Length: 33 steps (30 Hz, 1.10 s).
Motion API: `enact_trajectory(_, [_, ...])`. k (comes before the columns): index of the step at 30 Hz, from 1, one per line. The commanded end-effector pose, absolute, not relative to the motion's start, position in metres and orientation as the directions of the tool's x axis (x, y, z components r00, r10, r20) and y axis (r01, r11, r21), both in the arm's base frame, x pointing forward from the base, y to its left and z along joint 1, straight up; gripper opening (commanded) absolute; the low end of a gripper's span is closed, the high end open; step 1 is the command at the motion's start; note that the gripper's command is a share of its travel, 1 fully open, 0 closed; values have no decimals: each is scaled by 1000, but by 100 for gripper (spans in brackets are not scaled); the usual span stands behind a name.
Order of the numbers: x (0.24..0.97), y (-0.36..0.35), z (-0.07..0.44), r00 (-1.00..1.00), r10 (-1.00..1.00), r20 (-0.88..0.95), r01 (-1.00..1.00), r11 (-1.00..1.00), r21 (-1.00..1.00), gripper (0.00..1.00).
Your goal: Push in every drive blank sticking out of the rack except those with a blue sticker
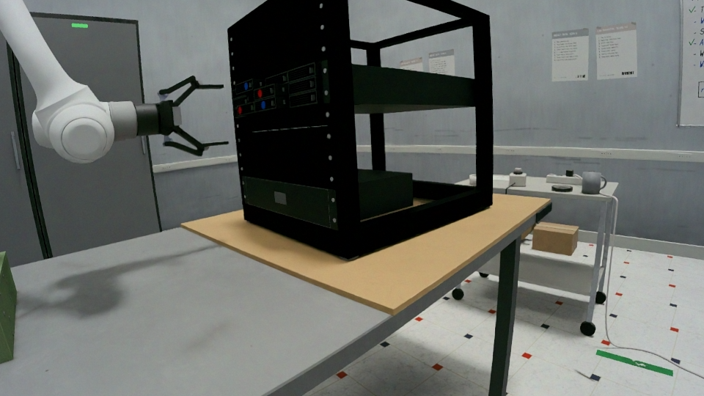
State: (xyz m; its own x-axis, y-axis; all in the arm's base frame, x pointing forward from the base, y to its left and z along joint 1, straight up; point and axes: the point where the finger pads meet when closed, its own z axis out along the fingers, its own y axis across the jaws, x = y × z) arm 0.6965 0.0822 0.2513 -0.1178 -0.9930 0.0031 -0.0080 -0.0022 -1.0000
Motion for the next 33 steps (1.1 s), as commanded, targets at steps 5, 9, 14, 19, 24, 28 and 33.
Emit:
enact_trajectory(5, [697, 82, 252, -118, -993, 3, -7, -2, -1000, 100])
enact_trajectory(9, [697, 82, 252, -118, -993, 3, -7, -2, -1000, 100])
enact_trajectory(14, [697, 82, 252, -118, -993, 3, -7, -2, -1000, 100])
enact_trajectory(19, [697, 82, 252, -118, -993, 3, -7, -2, -1000, 100])
enact_trajectory(24, [697, 82, 252, -118, -993, 3, -7, -2, -1000, 100])
enact_trajectory(28, [697, 82, 252, -118, -993, 3, -7, -2, -1000, 100])
enact_trajectory(33, [696, 75, 260, -118, -993, 3, -7, -2, -1000, 100])
